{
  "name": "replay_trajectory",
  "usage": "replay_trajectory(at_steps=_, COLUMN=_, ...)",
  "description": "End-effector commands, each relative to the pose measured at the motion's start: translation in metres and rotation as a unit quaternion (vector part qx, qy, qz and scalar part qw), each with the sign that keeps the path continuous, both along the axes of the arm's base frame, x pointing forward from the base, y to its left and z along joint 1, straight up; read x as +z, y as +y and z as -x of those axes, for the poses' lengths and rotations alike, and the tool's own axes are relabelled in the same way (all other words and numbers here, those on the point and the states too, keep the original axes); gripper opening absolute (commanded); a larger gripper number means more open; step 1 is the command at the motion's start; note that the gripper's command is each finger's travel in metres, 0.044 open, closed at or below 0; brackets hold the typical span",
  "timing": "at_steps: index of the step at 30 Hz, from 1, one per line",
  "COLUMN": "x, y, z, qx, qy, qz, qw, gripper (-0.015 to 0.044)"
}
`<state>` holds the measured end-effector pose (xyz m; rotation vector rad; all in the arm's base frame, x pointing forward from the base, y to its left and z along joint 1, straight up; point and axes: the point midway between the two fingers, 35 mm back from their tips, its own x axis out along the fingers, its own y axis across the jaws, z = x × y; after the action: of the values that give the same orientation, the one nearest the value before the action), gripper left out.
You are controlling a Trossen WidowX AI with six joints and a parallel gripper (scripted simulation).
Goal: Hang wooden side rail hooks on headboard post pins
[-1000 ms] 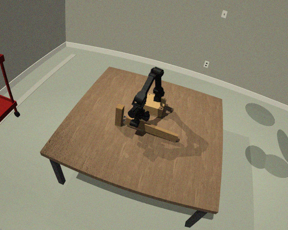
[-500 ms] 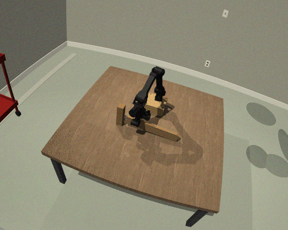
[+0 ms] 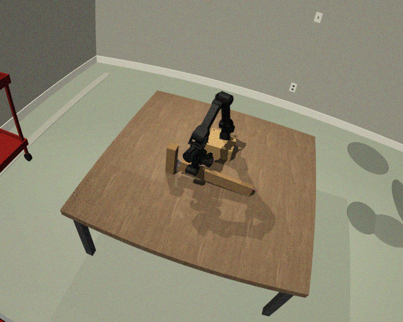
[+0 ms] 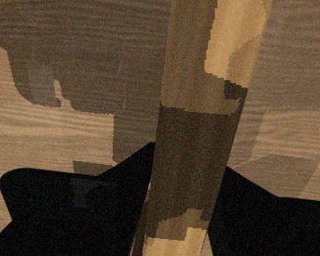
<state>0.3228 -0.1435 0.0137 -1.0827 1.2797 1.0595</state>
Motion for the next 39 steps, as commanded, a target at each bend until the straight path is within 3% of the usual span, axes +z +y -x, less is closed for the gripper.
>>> replay_trajectory(at_steps=1, x=0.0049, y=-0.0019, z=-0.0030, qx=0.002, qy=-0.006, qz=0.003, qw=1.000, gripper=0.0000)
replay_trajectory(at_steps=39, x=0.0007, y=-0.0058, z=-0.0003, qx=0.002, qy=-0.006, qz=0.003, qw=1.000, gripper=0.0000)
